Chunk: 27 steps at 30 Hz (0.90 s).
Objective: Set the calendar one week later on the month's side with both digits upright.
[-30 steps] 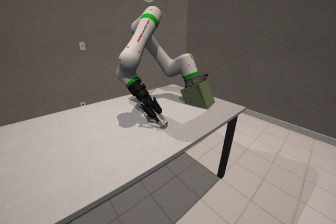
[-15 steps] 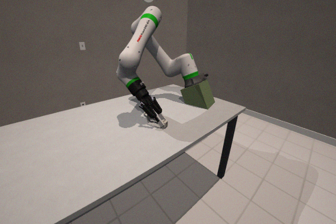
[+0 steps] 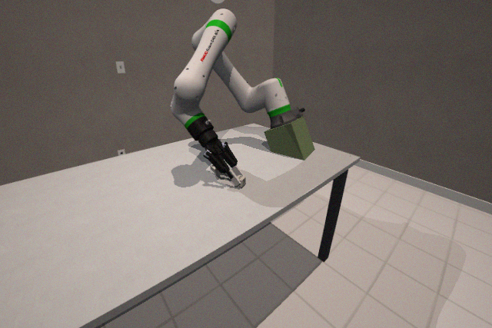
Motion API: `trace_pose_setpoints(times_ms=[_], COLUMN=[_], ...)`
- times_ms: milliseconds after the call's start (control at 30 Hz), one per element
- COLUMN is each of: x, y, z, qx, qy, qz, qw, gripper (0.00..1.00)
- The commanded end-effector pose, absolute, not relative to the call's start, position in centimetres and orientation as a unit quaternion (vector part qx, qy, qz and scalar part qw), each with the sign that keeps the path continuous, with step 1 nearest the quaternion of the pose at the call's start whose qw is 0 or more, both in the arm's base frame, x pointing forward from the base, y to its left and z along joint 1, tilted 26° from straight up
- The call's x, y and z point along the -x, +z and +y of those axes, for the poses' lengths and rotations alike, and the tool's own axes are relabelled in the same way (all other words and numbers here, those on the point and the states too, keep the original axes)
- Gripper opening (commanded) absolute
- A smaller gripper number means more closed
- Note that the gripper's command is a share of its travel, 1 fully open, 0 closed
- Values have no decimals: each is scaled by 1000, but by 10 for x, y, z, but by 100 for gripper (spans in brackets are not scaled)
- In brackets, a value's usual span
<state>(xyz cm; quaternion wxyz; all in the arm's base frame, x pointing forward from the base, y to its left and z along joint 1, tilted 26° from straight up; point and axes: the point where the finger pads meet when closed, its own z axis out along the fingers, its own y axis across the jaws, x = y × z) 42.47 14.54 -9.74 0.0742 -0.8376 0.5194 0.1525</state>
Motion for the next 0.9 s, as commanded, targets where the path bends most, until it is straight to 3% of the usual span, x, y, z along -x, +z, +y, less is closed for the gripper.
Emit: trace_pose_setpoints(times_ms=[0,867], x=[-425,-426], y=[-98,-102], z=[145,144], qx=[838,838], qy=[152,152], qz=[519,519], qw=[74,74], gripper=[17,17])
